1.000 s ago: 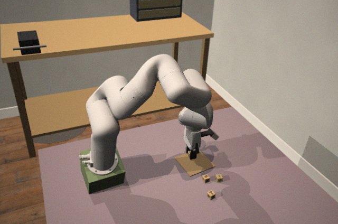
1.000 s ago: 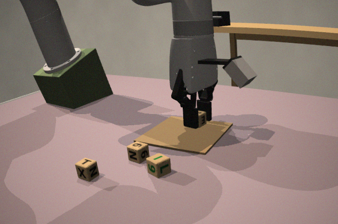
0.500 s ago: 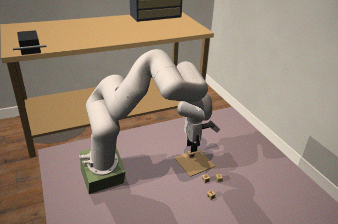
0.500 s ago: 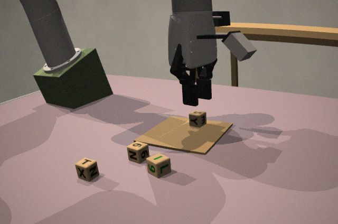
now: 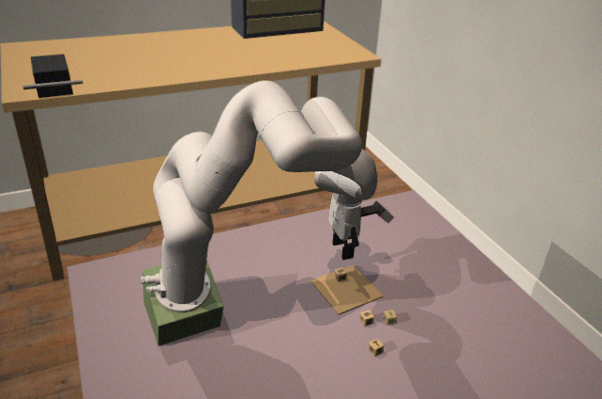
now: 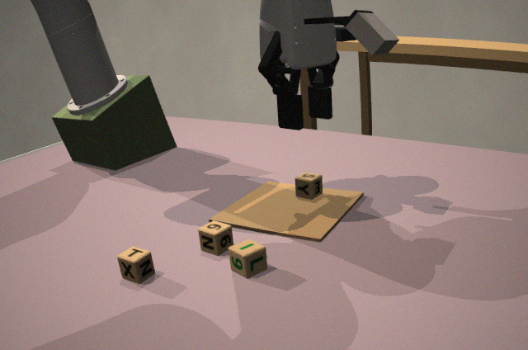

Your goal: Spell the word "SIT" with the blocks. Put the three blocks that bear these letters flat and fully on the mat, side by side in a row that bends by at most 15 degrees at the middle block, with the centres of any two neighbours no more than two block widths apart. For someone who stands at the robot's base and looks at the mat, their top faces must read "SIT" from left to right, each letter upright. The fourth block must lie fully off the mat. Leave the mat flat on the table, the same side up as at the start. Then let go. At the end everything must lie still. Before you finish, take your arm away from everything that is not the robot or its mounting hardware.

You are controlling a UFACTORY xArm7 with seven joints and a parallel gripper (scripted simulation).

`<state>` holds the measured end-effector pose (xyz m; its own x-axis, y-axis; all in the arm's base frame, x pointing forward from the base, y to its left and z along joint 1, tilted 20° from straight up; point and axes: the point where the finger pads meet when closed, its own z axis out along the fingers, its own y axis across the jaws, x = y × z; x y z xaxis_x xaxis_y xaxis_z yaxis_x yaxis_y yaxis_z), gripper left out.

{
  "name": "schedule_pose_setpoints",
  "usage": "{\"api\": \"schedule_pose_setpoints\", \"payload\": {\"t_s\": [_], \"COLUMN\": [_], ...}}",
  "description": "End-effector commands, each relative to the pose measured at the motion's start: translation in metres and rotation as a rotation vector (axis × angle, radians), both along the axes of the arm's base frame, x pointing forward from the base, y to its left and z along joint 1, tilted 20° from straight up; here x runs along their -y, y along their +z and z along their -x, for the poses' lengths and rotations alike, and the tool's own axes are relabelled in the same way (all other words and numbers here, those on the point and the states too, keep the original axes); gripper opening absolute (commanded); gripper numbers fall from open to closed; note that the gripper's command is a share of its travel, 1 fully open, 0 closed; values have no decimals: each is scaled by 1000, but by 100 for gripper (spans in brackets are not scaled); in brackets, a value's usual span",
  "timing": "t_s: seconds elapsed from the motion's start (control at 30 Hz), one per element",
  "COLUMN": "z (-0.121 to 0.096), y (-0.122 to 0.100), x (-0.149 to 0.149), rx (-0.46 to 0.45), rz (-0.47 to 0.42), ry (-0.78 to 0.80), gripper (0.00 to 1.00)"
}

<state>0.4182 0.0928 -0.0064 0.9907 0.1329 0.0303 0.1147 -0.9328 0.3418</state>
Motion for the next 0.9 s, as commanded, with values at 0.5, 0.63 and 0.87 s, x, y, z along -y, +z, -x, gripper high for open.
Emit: {"api": "schedule_pose_setpoints", "payload": {"t_s": [0.5, 0.63, 0.87], "z": [-1, -22, -48], "y": [3, 12, 27], "x": [-2, 28, 75], "rx": [3, 13, 28], "rz": [-2, -8, -14], "ry": [2, -32, -77], "gripper": [100, 100, 100]}}
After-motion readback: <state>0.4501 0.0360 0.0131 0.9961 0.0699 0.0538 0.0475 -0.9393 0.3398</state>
